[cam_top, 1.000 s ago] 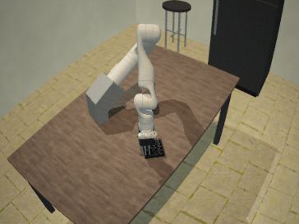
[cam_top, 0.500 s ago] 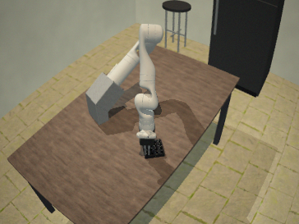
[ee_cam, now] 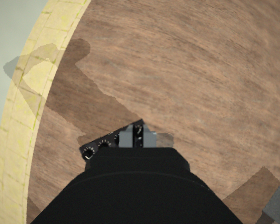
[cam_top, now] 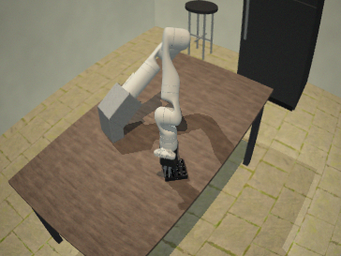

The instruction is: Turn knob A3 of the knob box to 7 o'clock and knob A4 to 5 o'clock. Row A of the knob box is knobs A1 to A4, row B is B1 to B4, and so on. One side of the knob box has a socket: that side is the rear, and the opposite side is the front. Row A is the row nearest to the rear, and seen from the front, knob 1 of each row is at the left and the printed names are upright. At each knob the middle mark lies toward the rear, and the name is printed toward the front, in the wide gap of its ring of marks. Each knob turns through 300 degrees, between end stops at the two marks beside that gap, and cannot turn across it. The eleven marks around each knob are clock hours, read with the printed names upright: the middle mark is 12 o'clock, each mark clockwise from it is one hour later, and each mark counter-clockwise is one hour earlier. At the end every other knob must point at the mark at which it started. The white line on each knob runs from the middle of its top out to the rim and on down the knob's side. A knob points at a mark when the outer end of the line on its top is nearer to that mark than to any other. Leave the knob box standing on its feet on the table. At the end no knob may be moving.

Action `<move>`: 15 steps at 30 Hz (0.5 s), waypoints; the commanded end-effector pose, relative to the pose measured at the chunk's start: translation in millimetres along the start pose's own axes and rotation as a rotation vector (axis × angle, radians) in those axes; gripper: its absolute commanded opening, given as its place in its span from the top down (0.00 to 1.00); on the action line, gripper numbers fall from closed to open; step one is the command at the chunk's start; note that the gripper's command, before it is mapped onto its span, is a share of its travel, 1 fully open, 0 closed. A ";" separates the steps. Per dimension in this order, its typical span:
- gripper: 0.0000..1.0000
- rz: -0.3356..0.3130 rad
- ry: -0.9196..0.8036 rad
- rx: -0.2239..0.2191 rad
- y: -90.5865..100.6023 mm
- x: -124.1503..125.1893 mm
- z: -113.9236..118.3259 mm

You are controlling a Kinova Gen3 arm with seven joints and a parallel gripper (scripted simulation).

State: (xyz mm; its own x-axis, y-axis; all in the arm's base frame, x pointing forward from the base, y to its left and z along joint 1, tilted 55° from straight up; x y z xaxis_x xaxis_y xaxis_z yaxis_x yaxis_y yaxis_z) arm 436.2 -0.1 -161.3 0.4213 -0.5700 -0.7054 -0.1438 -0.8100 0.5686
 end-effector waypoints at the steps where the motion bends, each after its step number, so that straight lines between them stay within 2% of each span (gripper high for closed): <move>1: 0.70 0.004 -0.035 -0.005 1.0 0.6 -1.3; 15: 0.70 0.005 -0.303 -0.004 1.0 0.6 -1.3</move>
State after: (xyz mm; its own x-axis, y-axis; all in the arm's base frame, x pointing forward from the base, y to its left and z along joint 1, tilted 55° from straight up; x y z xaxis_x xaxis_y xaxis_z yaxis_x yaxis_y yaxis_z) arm 435.9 -0.3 -161.2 0.1503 -0.5856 -0.7966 -0.1447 -0.8101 0.5682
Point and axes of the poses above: the point where the finger pads meet when closed, its own y axis back along the fingers, its own z axis across the jaws, x = y × z, the point moved 1 cm from there along y, back along the fingers, and after that the axes turned 5 degrees about -y, right-handed, at the moved point
